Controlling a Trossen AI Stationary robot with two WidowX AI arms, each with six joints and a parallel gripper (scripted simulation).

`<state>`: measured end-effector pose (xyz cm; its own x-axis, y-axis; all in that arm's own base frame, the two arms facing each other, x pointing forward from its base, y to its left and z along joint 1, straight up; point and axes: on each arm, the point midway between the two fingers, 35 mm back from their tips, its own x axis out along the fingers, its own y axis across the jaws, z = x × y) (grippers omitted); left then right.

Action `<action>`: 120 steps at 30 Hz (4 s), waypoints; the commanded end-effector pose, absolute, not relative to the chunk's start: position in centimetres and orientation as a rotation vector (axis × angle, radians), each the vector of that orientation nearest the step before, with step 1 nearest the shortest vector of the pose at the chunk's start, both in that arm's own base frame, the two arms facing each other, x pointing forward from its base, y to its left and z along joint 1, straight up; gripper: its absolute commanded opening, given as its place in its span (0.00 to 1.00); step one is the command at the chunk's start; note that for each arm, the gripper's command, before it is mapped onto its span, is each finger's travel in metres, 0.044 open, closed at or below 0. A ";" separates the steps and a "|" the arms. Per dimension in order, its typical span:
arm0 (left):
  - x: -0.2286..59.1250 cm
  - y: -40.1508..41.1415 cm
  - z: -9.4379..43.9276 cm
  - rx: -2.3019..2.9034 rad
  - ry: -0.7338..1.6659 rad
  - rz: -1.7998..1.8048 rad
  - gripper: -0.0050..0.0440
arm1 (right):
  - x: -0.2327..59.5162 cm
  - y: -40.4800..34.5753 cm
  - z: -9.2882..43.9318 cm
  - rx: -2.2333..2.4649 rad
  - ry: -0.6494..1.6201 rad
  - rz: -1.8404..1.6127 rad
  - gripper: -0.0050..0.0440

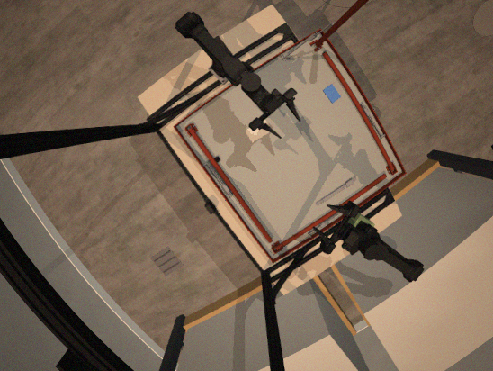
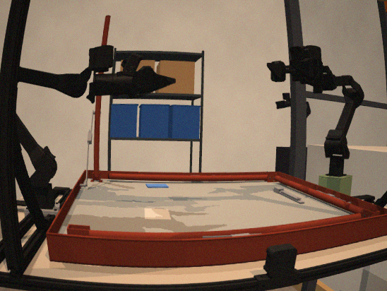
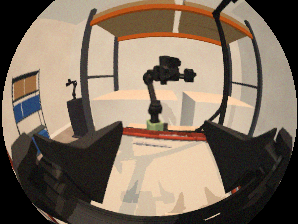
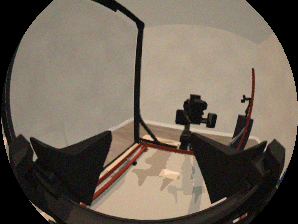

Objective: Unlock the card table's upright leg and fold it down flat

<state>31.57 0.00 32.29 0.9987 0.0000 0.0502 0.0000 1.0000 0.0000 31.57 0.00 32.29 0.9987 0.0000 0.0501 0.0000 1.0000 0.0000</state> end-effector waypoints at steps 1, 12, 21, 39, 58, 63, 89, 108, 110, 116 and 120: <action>31.6 0.0 32.3 0.000 -0.050 0.000 0.92 | 31.6 0.0 32.3 0.000 -0.050 0.000 0.92; 31.6 0.0 32.3 0.000 -0.050 0.000 0.92 | 31.6 0.0 32.3 0.000 -0.050 0.000 0.92; 32.6 2.4 31.5 0.058 0.054 0.025 0.72 | 30.9 -1.5 32.9 -0.003 -0.047 -0.001 0.92; 30.6 16.7 28.2 0.036 0.495 0.067 0.69 | 25.1 -7.0 35.6 -0.006 -0.025 -0.007 0.92; 21.6 26.1 29.3 -0.274 0.517 0.081 0.69 | 19.2 -7.2 37.3 0.001 -0.008 -0.008 0.92; 18.9 27.8 30.3 -0.352 0.459 0.098 0.69 | 18.0 -6.5 37.5 0.000 -0.005 -0.006 0.92; 10.9 31.6 33.8 -0.545 0.215 0.202 0.69 | 15.8 -4.0 38.1 0.000 0.000 0.000 0.92; 10.4 32.3 31.2 -0.546 0.217 0.191 0.69 | 15.8 -4.0 38.1 0.000 0.000 0.000 0.92; 9.7 32.9 27.7 -0.548 0.216 0.175 0.69 | 15.8 -4.0 38.1 0.000 0.000 0.000 0.92; 8.5 32.7 21.1 -0.568 0.199 0.147 0.69 | 15.8 -4.0 38.1 0.000 0.000 0.000 0.92; 8.3 32.6 20.3 -0.550 0.196 0.141 0.69 | 15.8 -4.0 38.1 0.000 0.000 0.000 0.92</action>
